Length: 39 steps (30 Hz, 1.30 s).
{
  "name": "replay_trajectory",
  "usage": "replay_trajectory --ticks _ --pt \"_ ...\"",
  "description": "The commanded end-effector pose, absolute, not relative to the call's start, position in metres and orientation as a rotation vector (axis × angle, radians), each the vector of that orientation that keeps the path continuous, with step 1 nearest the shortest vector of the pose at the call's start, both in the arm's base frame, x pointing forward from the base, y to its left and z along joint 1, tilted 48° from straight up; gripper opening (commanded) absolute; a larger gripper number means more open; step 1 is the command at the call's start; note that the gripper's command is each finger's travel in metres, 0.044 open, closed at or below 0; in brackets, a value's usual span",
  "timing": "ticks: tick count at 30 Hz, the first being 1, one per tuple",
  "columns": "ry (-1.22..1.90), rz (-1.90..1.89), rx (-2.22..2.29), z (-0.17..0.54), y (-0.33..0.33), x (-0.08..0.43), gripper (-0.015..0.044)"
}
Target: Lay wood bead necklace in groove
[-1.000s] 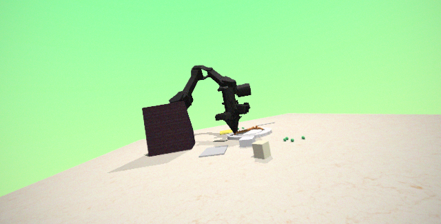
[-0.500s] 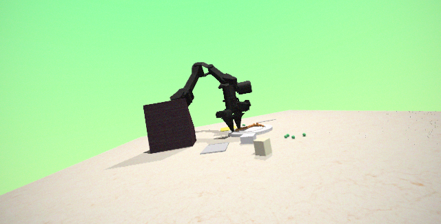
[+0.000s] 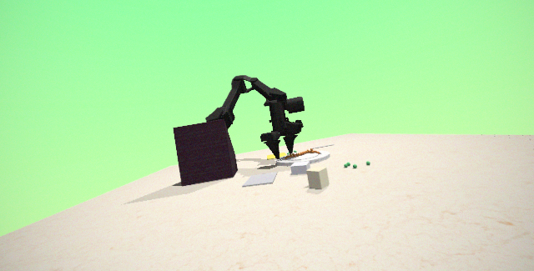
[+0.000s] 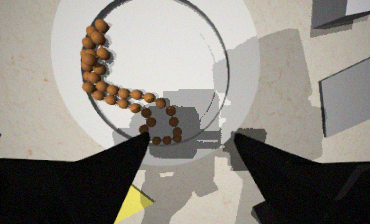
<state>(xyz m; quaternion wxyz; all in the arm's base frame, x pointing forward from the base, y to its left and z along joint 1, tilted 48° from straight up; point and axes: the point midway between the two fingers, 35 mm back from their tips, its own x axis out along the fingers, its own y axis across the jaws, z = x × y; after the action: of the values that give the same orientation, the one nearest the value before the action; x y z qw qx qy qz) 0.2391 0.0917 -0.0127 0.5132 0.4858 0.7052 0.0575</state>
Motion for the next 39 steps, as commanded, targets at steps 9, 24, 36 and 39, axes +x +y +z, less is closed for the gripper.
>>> replay_trajectory --ticks 9,24,36,39 --pt "1.695 0.139 1.162 -0.013 0.091 0.239 0.044" --pt "1.695 0.139 1.162 -0.013 0.091 0.239 0.044" --pt "1.349 0.838 0.437 0.002 0.078 0.269 0.0125" --pt "1.213 1.005 0.224 0.007 0.075 0.277 0.012"
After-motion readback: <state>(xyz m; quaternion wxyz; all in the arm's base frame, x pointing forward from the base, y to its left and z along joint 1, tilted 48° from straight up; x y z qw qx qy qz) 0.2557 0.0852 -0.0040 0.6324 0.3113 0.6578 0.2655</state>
